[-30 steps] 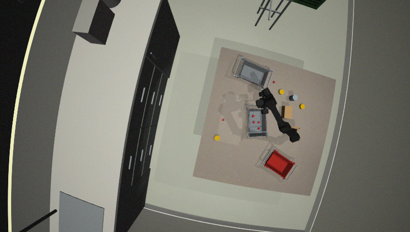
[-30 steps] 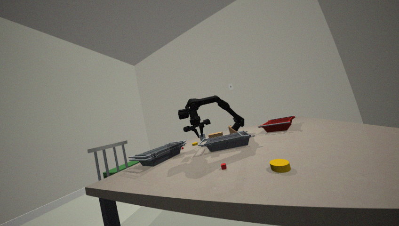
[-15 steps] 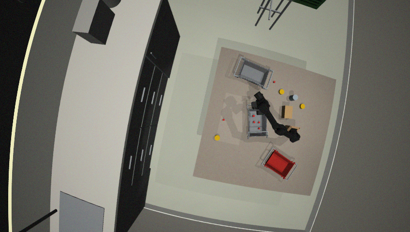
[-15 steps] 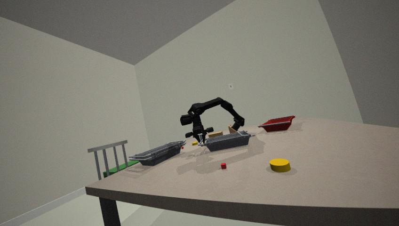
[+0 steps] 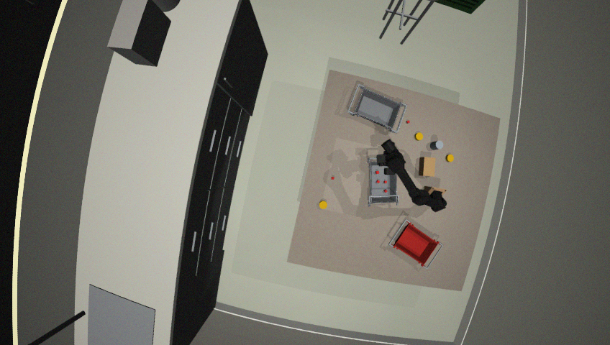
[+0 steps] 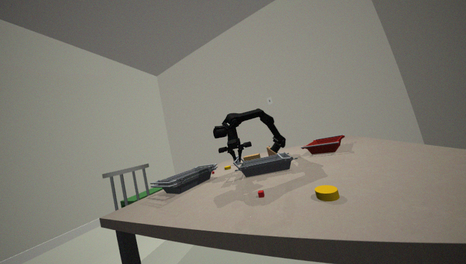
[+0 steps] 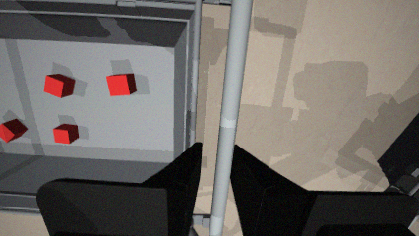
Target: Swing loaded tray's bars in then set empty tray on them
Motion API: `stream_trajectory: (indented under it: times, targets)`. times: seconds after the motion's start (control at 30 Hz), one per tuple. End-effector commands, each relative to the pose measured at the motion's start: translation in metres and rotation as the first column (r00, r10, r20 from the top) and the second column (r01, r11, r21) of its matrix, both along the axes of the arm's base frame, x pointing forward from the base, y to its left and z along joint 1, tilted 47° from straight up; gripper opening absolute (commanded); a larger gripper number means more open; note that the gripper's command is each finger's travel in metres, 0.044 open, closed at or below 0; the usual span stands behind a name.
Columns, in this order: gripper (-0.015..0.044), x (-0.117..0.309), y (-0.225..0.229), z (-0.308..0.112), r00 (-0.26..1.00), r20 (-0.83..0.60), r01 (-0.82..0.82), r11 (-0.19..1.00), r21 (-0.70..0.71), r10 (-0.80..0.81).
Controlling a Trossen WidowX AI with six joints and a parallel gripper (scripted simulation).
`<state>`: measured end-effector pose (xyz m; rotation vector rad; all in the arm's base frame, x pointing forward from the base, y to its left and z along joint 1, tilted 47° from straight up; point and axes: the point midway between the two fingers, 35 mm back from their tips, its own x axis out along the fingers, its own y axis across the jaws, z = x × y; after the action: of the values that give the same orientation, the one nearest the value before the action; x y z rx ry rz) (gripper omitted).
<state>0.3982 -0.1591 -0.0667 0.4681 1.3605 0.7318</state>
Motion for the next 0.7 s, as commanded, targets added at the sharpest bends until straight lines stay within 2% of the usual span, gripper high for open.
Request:
stream_trajectory:
  times: [0.0,0.47,0.67]
  targets:
    - [0.0085,-0.001,0.015,0.01,1.0,-0.007,-0.013,1.0,0.012,0.013]
    - [0.0085,-0.008,0.054,0.02,1.0,-0.007,-0.013,1.0,0.015,0.013]
    - [0.0085,-0.007,0.046,0.026,1.0,-0.007,-0.013,1.0,0.014,0.013]
